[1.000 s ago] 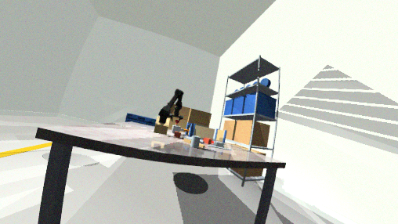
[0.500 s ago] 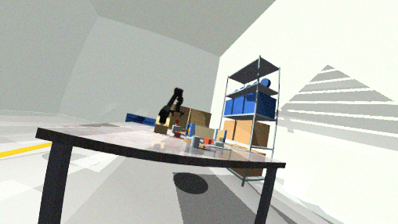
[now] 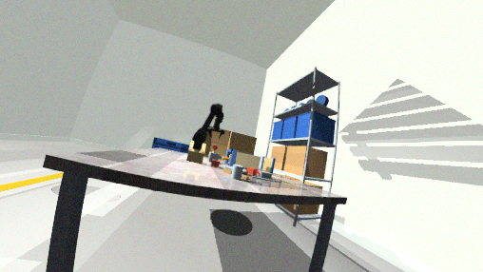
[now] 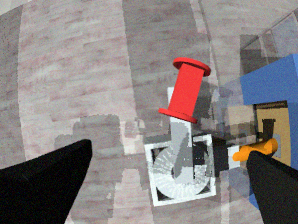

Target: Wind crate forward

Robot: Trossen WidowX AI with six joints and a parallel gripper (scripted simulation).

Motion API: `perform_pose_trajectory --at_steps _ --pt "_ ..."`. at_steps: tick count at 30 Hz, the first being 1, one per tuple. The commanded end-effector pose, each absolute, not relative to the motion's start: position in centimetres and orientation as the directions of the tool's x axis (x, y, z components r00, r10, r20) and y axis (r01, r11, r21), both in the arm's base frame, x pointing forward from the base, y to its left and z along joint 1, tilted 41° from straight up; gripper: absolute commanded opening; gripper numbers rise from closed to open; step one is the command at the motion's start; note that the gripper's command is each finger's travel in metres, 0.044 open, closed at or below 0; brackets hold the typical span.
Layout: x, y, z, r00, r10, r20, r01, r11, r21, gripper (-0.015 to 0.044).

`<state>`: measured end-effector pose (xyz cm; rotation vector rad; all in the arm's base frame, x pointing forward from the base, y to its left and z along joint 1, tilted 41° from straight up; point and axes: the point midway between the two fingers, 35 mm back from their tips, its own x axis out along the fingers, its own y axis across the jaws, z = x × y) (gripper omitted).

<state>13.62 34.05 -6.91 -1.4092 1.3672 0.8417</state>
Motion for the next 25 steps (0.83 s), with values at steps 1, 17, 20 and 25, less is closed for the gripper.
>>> perform_pose_trajectory --at_steps 1,17,20,25 --pt "16.9 30.3 -4.3 0.095 -0.496 -0.863 -0.981 0.103 -0.167 0.044" --pt "18.7 27.4 -1.5 0.047 -0.627 -0.778 -0.984 0.104 -0.143 0.044" --pt "18.7 27.4 -1.5 0.047 -0.627 -0.778 -0.984 0.104 -0.143 0.044" --pt "18.7 27.4 -1.5 0.047 -0.627 -0.778 -0.984 0.104 -0.143 0.044"
